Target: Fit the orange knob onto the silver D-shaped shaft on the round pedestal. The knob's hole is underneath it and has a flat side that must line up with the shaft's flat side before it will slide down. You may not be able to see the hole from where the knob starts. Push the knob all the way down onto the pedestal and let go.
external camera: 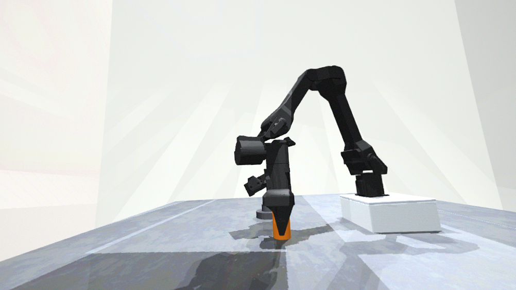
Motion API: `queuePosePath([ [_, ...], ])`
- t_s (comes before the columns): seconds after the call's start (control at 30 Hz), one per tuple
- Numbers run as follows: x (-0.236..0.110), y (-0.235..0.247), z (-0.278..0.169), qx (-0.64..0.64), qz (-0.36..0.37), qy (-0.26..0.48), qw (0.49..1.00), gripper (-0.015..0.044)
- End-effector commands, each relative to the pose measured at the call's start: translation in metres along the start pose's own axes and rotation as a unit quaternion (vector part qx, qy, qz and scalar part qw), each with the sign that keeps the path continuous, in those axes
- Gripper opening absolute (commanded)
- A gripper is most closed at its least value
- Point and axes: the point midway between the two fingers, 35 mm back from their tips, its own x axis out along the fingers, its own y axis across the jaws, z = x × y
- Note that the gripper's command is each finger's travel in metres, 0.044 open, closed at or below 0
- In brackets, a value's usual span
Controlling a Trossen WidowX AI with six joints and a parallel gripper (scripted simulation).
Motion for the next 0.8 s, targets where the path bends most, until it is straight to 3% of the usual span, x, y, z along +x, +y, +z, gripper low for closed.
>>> queuePosePath([
  [0.0,0.0,0.0,0.0,0.0,0.0,0.0,1.0,0.024],
  [0.3,0.0,0.0,0.0,0.0,0.0,0.0,1.0,0.024],
  [0.57,-0.081,0.001,0.0,0.001,-0.002,-0.002,1.0,0.044],
  [0.77,-0.081,0.001,0.0,0.001,-0.002,-0.002,1.0,0.044],
])
